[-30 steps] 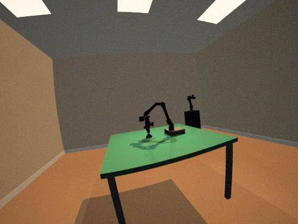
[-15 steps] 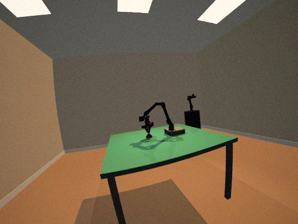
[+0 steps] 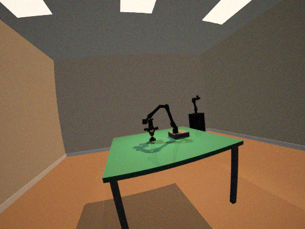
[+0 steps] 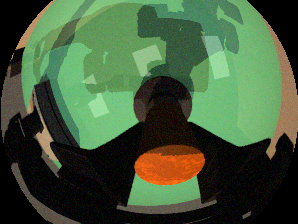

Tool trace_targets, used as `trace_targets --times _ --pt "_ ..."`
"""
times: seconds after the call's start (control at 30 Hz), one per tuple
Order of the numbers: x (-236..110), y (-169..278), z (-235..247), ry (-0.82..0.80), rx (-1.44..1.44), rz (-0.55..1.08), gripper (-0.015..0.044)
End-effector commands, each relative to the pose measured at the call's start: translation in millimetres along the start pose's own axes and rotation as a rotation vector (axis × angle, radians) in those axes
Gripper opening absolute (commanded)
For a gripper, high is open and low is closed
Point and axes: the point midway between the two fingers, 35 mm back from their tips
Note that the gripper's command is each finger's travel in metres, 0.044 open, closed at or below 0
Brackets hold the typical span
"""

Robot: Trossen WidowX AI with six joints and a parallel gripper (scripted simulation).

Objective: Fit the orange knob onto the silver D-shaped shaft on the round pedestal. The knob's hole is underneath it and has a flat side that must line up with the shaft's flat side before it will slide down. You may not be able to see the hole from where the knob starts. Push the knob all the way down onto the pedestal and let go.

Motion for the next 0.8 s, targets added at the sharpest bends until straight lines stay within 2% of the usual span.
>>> trace_targets --times 0.0,0.57,0.77 --pt "-1.9 0.1 -1.6 0.002 0.412 0.000 0.0000" --pt "-2.8 -0.6 1.6 0.002 1.598 -0.001 0.0000" --pt "-0.8 -0.6 3.1 0.002 1.703 -0.001 0.0000"
Point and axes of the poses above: the point midway between the two fingers, 35 mm back from their tips, its own x axis out along the fingers, its own z axis across the jaws, y = z × x, and after that the axes turned 5 degrees about -x, right-handed
